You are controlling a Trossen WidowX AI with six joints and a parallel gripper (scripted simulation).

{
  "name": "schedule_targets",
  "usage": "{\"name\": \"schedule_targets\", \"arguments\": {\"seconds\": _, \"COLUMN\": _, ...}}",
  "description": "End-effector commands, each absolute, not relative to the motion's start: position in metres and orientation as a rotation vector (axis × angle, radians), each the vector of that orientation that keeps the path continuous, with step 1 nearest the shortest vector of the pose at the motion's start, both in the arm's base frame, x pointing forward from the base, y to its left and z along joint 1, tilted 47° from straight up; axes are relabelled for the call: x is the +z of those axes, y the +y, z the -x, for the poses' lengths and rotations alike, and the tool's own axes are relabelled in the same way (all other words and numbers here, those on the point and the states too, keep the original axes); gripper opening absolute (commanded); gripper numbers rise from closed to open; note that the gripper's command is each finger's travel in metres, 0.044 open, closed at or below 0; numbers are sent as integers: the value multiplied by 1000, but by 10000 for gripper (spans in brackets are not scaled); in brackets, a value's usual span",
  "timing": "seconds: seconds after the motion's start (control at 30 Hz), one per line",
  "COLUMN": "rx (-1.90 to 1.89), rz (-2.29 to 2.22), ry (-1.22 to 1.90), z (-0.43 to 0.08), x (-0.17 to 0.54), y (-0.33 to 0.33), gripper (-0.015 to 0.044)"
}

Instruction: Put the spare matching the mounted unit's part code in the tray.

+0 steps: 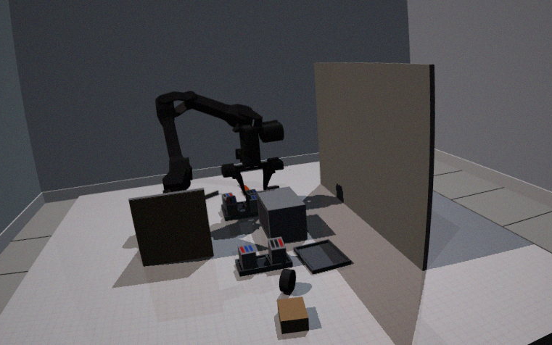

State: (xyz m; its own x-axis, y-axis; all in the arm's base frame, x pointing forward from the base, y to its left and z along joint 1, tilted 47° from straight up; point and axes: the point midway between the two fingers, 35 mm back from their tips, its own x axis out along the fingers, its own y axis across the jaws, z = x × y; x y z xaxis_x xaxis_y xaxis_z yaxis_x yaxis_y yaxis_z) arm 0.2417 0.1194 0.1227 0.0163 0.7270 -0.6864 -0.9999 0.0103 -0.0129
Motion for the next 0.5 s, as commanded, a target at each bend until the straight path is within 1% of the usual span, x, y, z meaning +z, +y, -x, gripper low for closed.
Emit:
{"name": "schedule_targets", "arguments": {"seconds": 0.0, "rx": 1472, "rz": 595, "ry": 591, "z": -241, "x": 117, "y": 123, "gripper": 300}}
{"name": "schedule_targets", "arguments": {"seconds": 0.47, "rx": 1473, "rz": 593, "ry": 589, "z": -240, "x": 103, "y": 140, "gripper": 300}}
